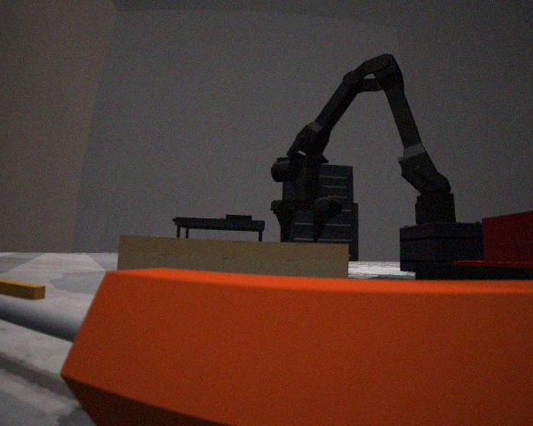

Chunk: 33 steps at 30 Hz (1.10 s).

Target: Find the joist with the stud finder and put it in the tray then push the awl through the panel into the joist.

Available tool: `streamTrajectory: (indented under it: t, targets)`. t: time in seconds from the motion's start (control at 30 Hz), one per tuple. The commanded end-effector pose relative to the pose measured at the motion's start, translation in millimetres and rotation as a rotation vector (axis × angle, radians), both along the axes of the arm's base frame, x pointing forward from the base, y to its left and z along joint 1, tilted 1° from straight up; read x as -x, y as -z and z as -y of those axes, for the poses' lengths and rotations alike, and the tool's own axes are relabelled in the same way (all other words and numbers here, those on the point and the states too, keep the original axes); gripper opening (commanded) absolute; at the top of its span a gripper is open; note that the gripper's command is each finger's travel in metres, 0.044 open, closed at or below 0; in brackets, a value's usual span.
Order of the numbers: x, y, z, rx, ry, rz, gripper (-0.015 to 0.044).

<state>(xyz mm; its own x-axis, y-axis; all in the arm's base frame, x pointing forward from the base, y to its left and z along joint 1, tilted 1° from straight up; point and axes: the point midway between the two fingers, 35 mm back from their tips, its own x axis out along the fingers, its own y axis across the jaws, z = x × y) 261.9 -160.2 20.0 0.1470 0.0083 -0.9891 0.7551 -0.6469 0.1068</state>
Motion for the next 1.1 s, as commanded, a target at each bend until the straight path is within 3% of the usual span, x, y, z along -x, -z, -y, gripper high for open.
streamTrajectory:
  t: [0.0,0.1,0.17,1.07]
  targets:
    - [36.1,6.0,36.5,-0.043,0.381,-0.026,0.044]
    - [64.1,9.4,59.7,-0.073,0.661,-0.036,0.044]
    - [70.5,10.1,64.3,-0.079,0.722,-0.038,0.044]
    - [75.4,29.2,69.0,-0.079,0.722,-0.039,0.044]
